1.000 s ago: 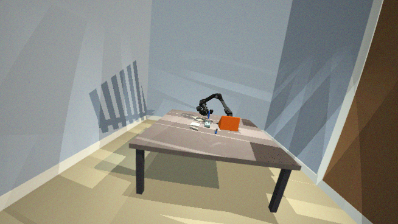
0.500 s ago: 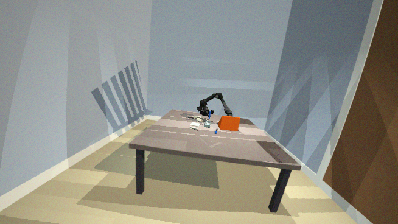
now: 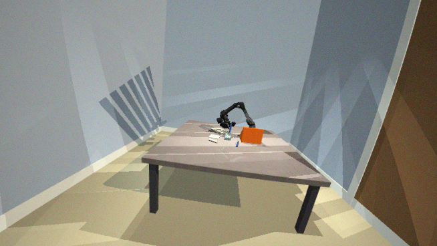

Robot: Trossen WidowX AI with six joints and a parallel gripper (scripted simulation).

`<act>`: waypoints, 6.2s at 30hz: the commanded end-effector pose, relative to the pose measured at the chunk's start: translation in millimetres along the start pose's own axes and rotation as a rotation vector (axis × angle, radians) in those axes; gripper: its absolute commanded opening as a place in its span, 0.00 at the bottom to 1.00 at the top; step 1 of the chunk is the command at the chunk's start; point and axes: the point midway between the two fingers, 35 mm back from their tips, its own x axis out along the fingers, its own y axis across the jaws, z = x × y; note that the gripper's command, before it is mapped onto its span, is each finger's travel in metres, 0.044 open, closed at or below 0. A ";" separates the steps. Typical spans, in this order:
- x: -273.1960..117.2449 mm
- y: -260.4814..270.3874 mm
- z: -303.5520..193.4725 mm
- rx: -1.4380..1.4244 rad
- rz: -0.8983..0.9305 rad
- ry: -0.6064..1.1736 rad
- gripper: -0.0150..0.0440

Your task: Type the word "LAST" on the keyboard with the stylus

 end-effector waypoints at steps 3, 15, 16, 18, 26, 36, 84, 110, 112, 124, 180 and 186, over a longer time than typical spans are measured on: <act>4.9 -1.5 1.8 -0.007 -0.013 0.004 0.25; 6.7 -2.2 4.2 -0.007 -0.013 0.004 0.39; 7.0 -2.2 4.5 -0.007 -0.013 0.004 0.39; 7.7 -2.2 5.7 -0.007 -0.013 0.004 0.39; 9.8 -2.3 9.4 -0.007 -0.013 0.003 0.39; 11.7 -2.3 12.7 -0.007 -0.013 0.003 0.39; -3.8 -2.1 -14.0 -0.007 -0.013 0.004 0.39; -3.3 19.0 -13.0 -0.008 -0.012 0.005 0.25; -0.1 18.8 -7.1 -0.008 -0.012 0.004 0.25; 4.8 18.3 1.8 -0.008 -0.012 0.004 0.25; 8.9 20.4 14.1 -0.007 -0.012 0.003 0.39; 10.0 20.4 16.0 -0.007 -0.012 0.003 0.39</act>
